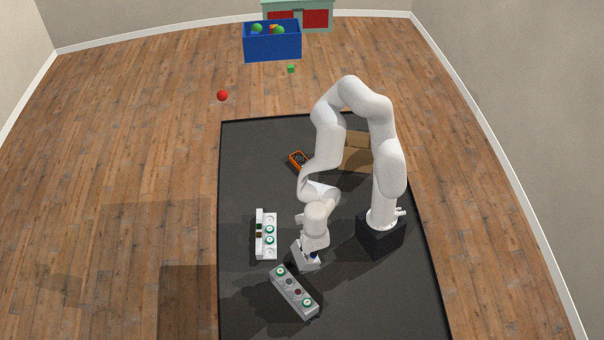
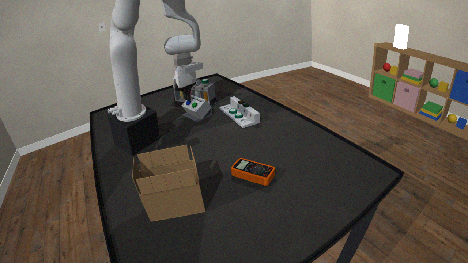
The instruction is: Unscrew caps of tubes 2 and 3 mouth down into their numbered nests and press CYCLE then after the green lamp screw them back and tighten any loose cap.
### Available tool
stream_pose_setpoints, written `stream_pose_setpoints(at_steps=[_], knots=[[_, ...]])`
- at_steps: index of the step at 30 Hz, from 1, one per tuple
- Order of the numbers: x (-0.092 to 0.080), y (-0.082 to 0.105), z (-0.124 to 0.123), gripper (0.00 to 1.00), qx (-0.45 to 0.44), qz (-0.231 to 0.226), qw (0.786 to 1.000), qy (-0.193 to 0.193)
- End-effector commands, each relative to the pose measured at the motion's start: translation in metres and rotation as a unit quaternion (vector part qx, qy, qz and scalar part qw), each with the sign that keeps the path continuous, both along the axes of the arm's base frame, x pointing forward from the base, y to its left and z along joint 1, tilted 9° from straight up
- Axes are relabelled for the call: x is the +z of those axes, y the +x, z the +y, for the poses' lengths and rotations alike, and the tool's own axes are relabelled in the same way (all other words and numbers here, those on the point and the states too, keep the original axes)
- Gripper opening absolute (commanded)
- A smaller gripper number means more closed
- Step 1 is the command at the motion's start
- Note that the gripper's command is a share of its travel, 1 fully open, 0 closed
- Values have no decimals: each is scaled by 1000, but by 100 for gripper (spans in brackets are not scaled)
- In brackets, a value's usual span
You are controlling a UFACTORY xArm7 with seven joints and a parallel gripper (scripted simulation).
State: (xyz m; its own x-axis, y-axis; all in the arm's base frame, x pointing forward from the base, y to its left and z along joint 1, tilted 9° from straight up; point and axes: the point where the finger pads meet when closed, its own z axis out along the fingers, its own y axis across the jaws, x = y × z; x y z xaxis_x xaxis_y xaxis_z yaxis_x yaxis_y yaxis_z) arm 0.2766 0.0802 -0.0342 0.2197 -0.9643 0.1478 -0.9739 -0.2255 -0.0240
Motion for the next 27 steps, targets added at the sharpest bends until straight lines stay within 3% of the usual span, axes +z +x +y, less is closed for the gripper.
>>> stream_pose_setpoints(at_steps=[1, 27], knots=[[0, 1, 0, 0, 0, -2, 1000, 0], [-8, 1, -1, 0, 0, -2, 1000, 0]])
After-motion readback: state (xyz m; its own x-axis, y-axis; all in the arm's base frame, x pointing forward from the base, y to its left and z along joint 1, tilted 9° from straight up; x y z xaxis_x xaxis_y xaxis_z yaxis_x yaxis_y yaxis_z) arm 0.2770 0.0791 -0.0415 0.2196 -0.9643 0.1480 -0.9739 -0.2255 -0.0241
